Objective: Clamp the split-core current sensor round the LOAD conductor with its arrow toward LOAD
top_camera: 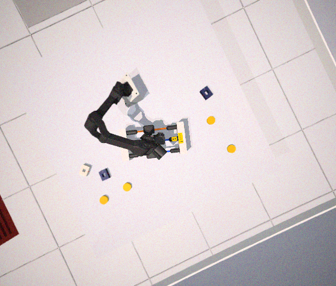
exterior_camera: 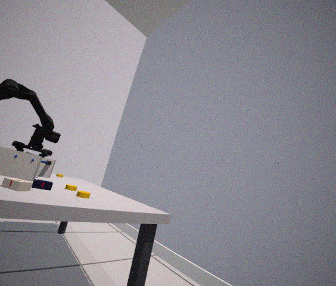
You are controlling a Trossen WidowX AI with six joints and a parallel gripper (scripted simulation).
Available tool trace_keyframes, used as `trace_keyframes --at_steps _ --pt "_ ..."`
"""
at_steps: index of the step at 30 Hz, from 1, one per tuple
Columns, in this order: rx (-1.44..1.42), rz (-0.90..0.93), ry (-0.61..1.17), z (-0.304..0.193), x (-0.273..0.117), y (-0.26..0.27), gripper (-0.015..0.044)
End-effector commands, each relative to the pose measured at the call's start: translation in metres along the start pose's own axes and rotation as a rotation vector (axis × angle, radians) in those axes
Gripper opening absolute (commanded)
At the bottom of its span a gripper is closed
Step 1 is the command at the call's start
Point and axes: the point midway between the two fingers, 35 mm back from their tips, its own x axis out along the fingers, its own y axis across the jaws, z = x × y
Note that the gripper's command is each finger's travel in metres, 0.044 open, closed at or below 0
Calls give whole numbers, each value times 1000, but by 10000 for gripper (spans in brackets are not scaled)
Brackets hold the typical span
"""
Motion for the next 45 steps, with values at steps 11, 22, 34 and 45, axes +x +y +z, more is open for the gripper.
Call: trace_keyframes --at_steps 11,22,34,45 --pt "1 -2 -1 0 0 0 0" --pt "1 -2 -1 0 0 0 0" --pt "0 0 0 0 0 0 315" --pt "-8 237 -29 6 -23 -2 440"
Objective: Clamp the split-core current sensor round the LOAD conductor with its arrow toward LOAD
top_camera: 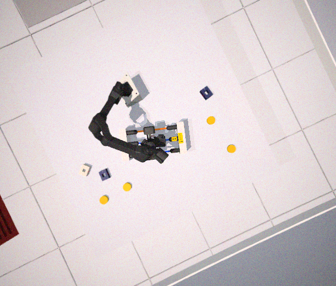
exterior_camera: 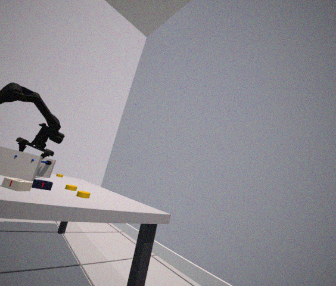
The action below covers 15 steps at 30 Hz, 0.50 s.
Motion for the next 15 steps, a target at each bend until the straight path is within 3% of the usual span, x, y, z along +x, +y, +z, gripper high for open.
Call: trace_keyframes --at_steps 1,15 --pt "6 89 -10 2 -10 0 440" --pt "6 99 -10 4 11 2 440"
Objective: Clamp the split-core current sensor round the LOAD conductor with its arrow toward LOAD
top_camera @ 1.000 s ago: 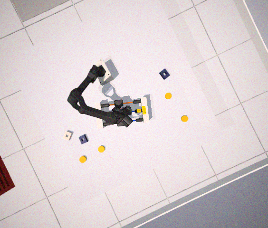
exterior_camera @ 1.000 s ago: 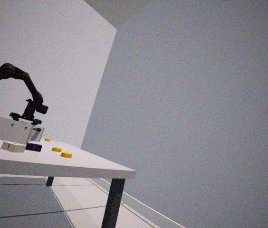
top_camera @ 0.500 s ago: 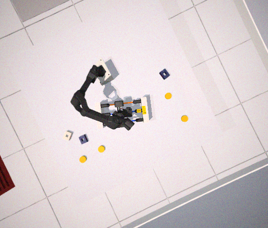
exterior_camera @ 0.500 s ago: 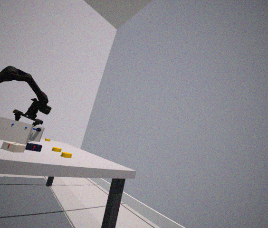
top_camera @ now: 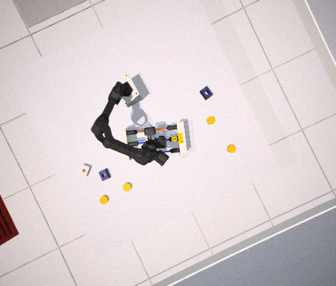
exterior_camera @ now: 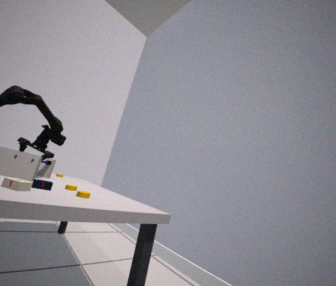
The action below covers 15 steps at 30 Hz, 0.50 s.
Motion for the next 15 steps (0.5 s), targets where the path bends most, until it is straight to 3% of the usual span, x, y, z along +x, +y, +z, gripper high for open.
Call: trace_keyframes --at_steps 1,15 --pt "-7 20 3 1 9 2 440" --pt "-7 131 4 1 17 12 440"
